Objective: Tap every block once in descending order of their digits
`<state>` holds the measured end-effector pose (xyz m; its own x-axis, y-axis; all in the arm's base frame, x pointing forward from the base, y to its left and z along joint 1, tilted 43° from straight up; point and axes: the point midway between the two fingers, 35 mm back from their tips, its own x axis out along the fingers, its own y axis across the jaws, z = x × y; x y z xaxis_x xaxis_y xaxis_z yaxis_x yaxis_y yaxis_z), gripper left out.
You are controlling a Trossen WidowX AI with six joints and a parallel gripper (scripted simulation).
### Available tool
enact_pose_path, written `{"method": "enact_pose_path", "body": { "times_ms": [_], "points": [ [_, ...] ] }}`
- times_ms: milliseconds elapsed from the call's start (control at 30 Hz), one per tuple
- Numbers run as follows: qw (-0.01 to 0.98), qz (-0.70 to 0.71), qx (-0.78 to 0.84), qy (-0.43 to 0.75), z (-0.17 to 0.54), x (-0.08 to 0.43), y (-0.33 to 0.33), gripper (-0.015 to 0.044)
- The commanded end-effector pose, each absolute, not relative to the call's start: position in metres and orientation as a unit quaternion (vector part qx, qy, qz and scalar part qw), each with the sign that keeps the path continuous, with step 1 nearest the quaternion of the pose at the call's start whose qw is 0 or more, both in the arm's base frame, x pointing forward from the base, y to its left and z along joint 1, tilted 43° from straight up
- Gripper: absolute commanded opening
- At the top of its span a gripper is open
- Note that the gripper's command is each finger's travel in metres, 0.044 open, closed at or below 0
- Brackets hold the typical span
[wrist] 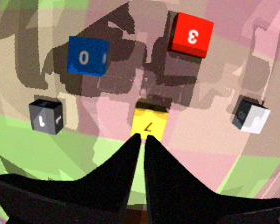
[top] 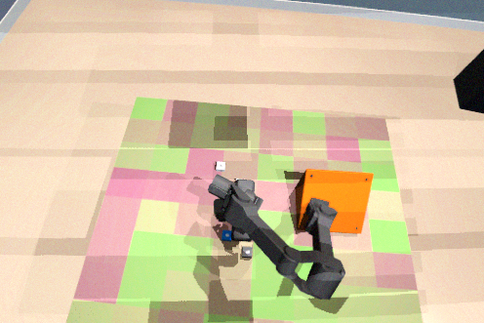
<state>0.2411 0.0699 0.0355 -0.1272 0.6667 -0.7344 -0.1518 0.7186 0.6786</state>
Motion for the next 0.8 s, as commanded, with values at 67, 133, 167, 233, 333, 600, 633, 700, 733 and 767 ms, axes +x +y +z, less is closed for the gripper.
{"method": "enact_pose_path", "body": {
  "times_ms": [67,133,167,233,333,600,633,700,733,767],
  "points": [
    [0.63,0.322,0.197,0.679,0.024,0.235,0.08,0.002],
    [0.63,0.322,0.197,0.679,0.023,0.234,0.082,0.002],
    [0.63,0.322,0.197,0.679,0.021,0.234,0.083,0.002],
    [0.63,0.321,0.197,0.679,0.019,0.234,0.085,0.002],
    [0.63,0.321,0.197,0.679,0.015,0.234,0.088,0.002],
    [0.63,0.322,0.198,0.679,0.006,0.232,0.097,0.002],
    [0.63,0.322,0.198,0.679,0.005,0.231,0.098,0.002],
    [0.629,0.322,0.198,0.679,0.003,0.231,0.1,0.002],
    [0.629,0.322,0.198,0.679,0.003,0.231,0.1,0.002],
    [0.629,0.322,0.198,0.679,0.003,0.231,0.101,0.002]
  ]
}}
